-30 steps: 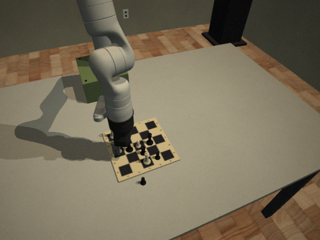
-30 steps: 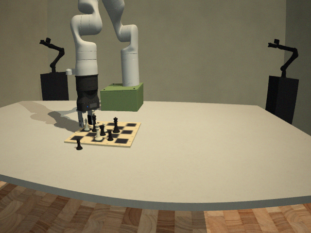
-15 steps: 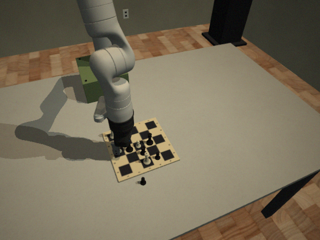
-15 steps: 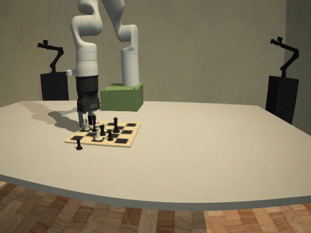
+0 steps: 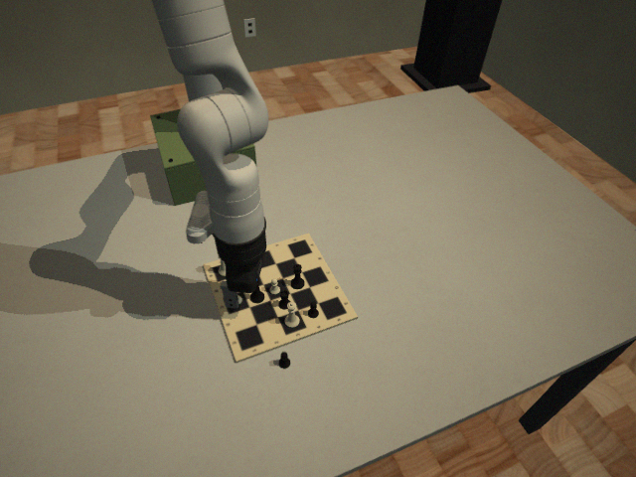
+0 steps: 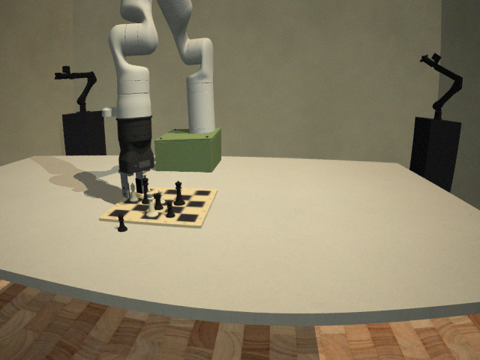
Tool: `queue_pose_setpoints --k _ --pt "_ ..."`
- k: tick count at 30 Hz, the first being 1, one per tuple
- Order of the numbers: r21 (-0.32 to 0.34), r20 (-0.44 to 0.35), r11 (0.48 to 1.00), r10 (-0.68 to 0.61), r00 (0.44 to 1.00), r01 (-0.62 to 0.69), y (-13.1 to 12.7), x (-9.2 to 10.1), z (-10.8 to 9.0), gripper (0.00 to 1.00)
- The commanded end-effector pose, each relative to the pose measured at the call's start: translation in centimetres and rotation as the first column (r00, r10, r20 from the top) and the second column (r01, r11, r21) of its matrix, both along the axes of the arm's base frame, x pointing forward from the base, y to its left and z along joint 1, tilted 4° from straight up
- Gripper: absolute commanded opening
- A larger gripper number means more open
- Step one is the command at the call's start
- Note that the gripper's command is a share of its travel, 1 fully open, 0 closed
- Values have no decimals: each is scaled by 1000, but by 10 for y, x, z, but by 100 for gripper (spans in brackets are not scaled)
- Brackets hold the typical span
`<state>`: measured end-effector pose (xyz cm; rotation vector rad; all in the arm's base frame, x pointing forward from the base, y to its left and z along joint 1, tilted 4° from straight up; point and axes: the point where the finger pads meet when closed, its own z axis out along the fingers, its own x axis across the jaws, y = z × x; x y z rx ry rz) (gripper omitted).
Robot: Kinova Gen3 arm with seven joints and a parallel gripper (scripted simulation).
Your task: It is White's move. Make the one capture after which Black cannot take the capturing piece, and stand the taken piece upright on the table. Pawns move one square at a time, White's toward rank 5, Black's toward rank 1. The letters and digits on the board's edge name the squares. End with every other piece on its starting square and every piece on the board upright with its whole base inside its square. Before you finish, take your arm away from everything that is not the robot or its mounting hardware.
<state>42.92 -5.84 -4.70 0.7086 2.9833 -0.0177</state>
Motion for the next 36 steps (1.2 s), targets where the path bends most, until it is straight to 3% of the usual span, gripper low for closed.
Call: queue_pose_setpoints --k 1,7,8,36 --pt "0 2 1000 0 1000 0 0 1 1 73" --pt "0 2 1000 0 1000 0 0 1 1 73" --pt "0 2 1000 0 1000 0 0 1 1 0" --pt "0 2 1000 0 1000 0 0 1 1 0"
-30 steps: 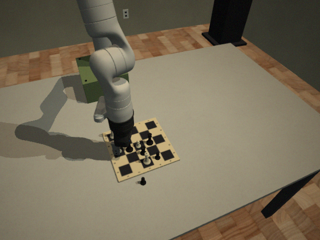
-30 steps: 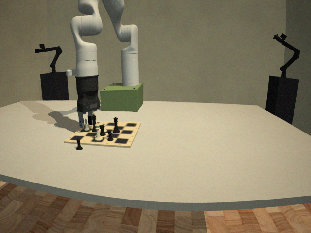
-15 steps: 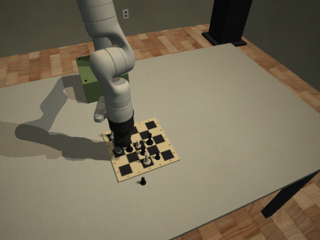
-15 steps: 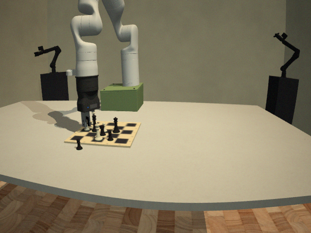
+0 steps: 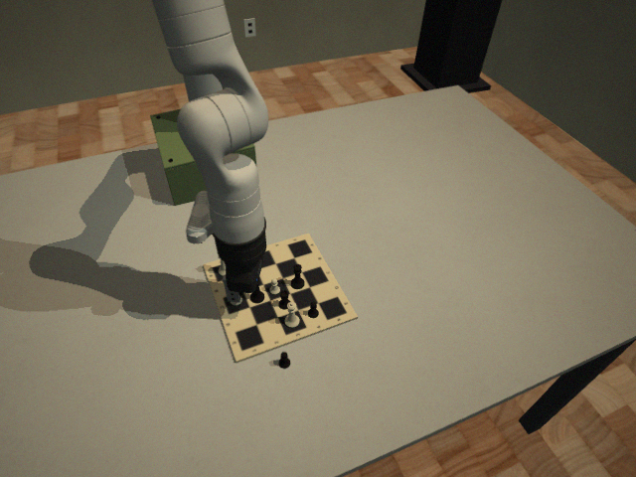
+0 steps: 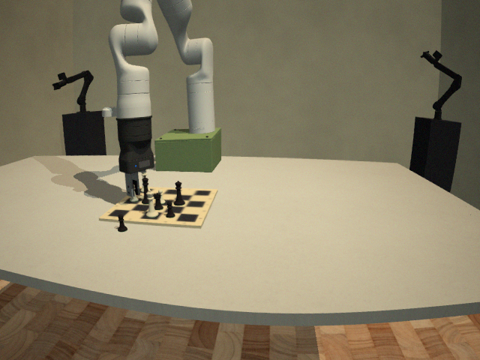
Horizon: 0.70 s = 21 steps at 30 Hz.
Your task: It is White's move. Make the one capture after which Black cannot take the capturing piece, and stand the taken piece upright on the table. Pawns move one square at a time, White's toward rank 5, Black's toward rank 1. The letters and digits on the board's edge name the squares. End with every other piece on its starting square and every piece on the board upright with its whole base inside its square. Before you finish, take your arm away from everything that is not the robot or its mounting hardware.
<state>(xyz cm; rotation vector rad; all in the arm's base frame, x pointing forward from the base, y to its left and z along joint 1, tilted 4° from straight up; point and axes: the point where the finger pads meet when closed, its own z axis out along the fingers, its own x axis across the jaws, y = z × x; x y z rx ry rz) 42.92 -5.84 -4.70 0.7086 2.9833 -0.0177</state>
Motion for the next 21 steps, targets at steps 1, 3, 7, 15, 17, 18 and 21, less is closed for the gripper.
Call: queue_pose_setpoints --k 1,3,7,15,17,18,21 --pt "0 2 1000 0 1000 0 0 1 1 0" --pt "0 2 1000 0 1000 0 0 1 1 0" --pt "0 2 1000 0 1000 0 0 1 1 0" --pt "0 2 1000 0 1000 0 1 -1 24 0" --pt "0 2 1000 0 1000 0 1 -2 30 0" --pt "0 2 1000 0 1000 0 1 -2 37 0" --pt "0 2 1000 0 1000 0 2 -4 58 0"
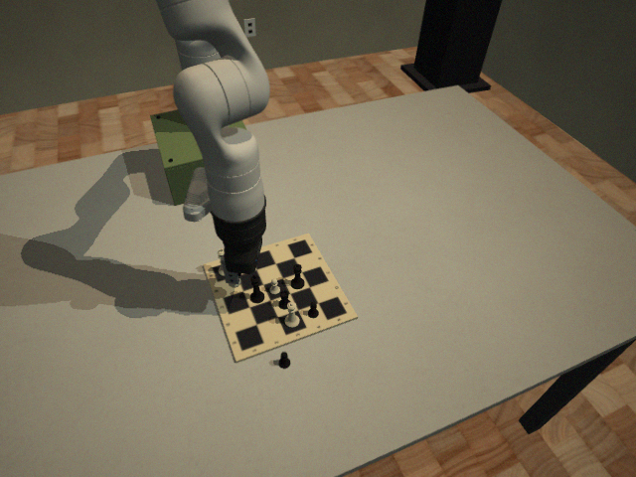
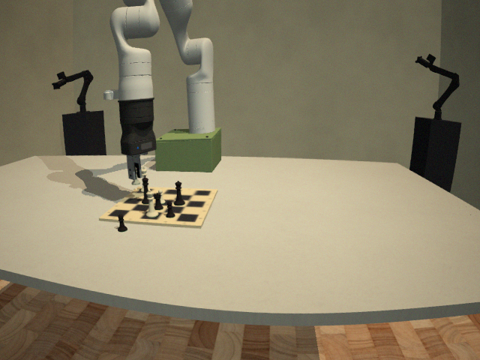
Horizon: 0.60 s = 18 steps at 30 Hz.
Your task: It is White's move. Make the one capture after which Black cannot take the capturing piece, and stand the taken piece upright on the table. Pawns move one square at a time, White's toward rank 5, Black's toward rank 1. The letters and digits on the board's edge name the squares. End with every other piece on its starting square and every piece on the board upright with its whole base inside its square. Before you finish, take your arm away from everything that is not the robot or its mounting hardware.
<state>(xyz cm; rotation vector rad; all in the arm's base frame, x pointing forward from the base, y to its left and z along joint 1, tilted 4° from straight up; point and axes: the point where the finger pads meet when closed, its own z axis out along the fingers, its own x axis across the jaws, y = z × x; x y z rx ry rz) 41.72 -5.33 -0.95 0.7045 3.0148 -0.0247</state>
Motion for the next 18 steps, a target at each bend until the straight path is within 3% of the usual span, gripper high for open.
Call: queue_pose_setpoints --k 1,8,18 --pt "-2 32 1000 -7 999 7 -3 8 28 0" --pt "-2 32 1000 -7 999 7 -2 6 60 0" --pt "-2 32 1000 -7 999 7 -2 5 63 0"
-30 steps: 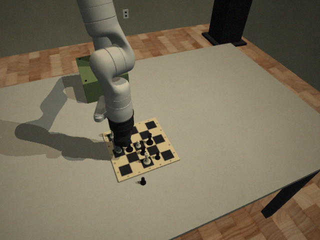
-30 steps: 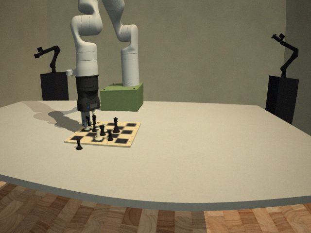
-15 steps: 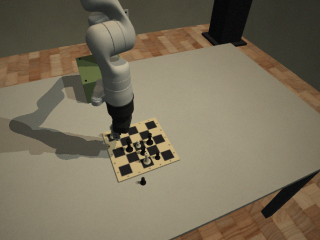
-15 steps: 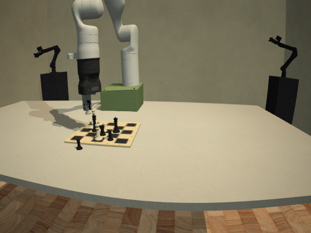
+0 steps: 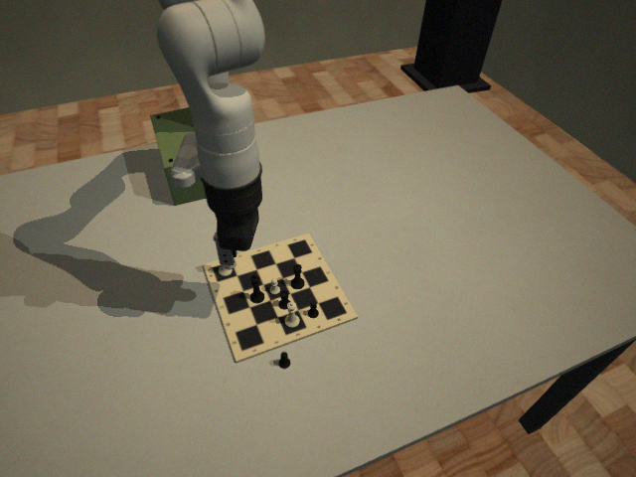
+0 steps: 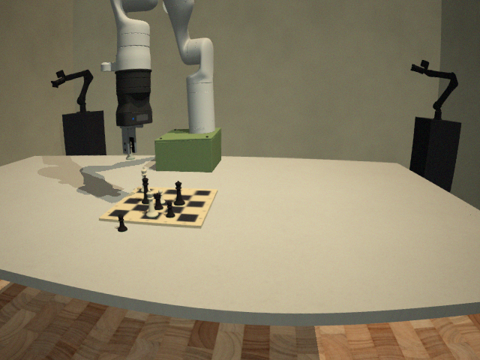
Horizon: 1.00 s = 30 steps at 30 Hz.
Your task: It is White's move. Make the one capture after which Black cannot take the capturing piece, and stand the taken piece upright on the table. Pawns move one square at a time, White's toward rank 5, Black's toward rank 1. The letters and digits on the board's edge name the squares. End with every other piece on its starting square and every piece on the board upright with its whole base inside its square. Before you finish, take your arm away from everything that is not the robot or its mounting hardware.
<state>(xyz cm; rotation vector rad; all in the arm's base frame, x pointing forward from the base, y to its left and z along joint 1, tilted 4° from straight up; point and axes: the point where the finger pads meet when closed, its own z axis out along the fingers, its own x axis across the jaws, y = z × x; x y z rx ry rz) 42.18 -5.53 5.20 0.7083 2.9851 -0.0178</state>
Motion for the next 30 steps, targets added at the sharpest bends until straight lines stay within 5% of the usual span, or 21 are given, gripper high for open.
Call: queue_pose_setpoints --k 1,11,22,30 --pt "0 3 1000 0 1000 0 0 1 1 0" --pt "2 4 999 -37 999 37 12 -10 0 0" --pt "16 8 974 -224 975 224 63 -67 -4 0" --pt "19 8 968 -251 968 251 69 -76 -5 0"
